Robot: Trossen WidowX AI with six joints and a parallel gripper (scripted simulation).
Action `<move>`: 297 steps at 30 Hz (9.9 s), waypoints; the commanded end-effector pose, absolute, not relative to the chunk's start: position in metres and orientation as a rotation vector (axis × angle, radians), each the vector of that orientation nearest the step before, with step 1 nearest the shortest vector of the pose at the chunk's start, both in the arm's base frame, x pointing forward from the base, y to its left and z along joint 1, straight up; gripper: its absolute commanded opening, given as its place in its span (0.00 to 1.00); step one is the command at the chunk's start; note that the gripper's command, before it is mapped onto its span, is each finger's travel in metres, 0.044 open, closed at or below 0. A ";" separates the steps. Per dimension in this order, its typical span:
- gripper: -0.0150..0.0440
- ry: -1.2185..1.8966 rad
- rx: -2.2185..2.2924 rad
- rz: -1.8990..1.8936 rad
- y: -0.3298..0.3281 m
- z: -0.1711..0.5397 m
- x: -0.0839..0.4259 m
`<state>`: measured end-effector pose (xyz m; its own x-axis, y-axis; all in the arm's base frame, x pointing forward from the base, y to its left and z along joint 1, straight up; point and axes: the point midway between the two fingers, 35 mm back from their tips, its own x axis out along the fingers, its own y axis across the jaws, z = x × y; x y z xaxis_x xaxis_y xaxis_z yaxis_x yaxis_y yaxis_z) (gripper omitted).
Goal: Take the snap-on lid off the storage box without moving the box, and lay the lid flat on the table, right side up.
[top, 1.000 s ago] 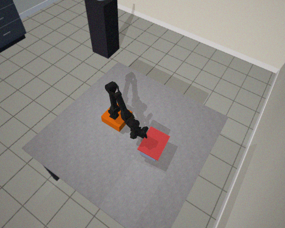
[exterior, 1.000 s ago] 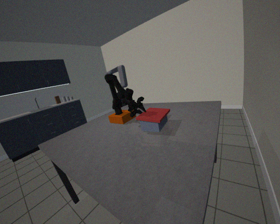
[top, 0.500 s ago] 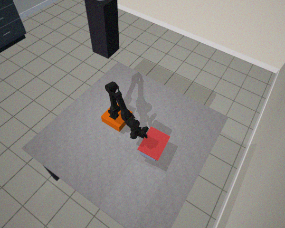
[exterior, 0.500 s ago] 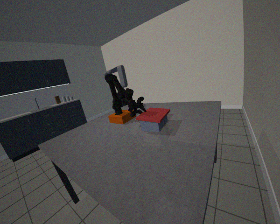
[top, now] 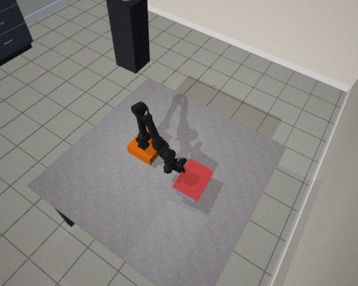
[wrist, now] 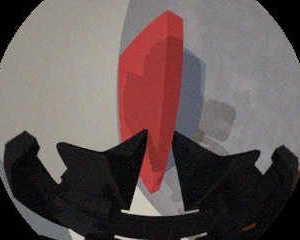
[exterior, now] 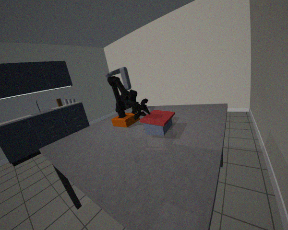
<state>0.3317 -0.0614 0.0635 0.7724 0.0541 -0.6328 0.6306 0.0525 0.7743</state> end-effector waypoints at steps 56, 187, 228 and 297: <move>0.25 0.575 1.472 -0.472 -0.059 0.146 0.369; 0.25 0.583 1.490 -0.470 0.104 0.194 0.342; 0.25 0.588 1.498 -0.469 0.185 0.195 0.327; 0.25 0.594 1.507 -0.469 0.279 0.180 0.307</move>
<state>0.3064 0.2802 0.1837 0.7703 0.0816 -0.6324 0.6325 0.0276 0.7740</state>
